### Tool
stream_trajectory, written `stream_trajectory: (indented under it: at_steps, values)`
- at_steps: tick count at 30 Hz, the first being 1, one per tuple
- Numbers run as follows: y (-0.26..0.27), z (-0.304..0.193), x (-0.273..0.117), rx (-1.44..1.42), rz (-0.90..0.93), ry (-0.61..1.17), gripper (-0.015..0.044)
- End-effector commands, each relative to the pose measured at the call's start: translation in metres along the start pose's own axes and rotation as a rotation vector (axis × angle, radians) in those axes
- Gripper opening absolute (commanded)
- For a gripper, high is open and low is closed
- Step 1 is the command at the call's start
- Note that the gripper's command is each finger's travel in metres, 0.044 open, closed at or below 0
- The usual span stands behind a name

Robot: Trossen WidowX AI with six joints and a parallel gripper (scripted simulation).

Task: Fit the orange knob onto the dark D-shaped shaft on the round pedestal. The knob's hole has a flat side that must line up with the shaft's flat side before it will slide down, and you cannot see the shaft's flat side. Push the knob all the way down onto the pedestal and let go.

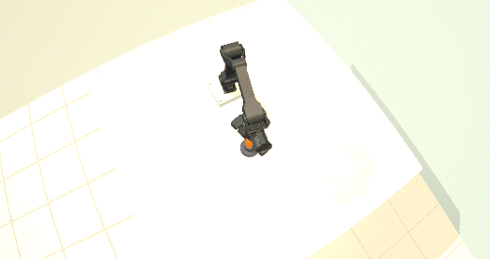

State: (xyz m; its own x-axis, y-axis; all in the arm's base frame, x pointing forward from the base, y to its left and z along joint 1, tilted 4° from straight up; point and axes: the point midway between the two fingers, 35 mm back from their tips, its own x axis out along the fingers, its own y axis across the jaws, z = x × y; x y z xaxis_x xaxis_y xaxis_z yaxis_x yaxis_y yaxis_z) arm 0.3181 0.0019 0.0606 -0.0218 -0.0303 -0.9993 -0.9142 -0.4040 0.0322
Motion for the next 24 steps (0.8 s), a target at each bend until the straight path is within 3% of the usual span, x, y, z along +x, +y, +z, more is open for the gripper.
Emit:
stream_trajectory:
  at_steps: [1, 17, 24]
  values:
    - [-0.0004, -0.0006, 0.0005, -0.005, -0.001, 0.002, 0.0000]
    - [-0.0008, -0.0005, -0.0045, -0.005, -0.001, 0.002, 0.0000]
    - [-0.0014, -0.0007, -0.0033, -0.204, -0.001, 0.002, 0.0000]
